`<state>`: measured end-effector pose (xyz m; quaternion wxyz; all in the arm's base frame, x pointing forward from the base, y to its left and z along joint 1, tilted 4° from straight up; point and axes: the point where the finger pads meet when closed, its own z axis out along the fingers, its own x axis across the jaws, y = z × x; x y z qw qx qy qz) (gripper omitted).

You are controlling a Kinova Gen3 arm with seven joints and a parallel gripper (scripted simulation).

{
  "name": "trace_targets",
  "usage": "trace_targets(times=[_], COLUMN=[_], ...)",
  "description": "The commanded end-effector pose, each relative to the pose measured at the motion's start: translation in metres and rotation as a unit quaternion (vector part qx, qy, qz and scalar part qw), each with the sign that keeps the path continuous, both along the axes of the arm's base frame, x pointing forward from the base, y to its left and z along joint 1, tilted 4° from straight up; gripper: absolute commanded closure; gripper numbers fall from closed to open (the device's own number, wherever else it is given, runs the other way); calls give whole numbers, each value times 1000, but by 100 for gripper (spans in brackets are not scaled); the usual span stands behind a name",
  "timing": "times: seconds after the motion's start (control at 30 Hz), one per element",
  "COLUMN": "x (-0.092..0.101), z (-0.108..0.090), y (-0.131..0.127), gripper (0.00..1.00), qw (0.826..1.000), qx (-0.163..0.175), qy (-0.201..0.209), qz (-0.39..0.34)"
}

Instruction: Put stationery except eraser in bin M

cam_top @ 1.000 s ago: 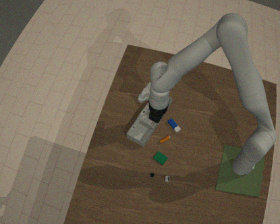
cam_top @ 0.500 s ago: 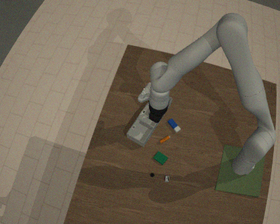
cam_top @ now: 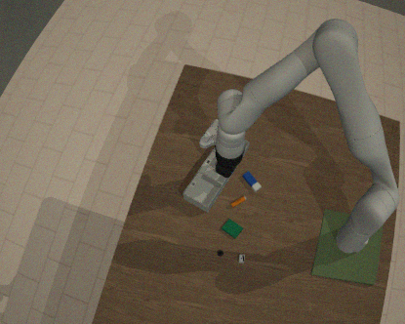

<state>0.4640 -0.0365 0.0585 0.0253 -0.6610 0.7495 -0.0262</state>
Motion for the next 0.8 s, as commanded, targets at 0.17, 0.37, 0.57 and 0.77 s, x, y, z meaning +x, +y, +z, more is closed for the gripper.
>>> trace_targets(times=[0.17, 0.37, 0.57, 0.77], x=[0, 0, -1, -1], z=[6, 13, 21, 26], y=[0, 0, 0, 0], gripper=[69, 69, 69, 69], qw=[1000, 1000, 1000, 1000], qx=[0, 0, 0, 0], qy=[-1, -1, -1, -1], qz=[0, 0, 0, 0])
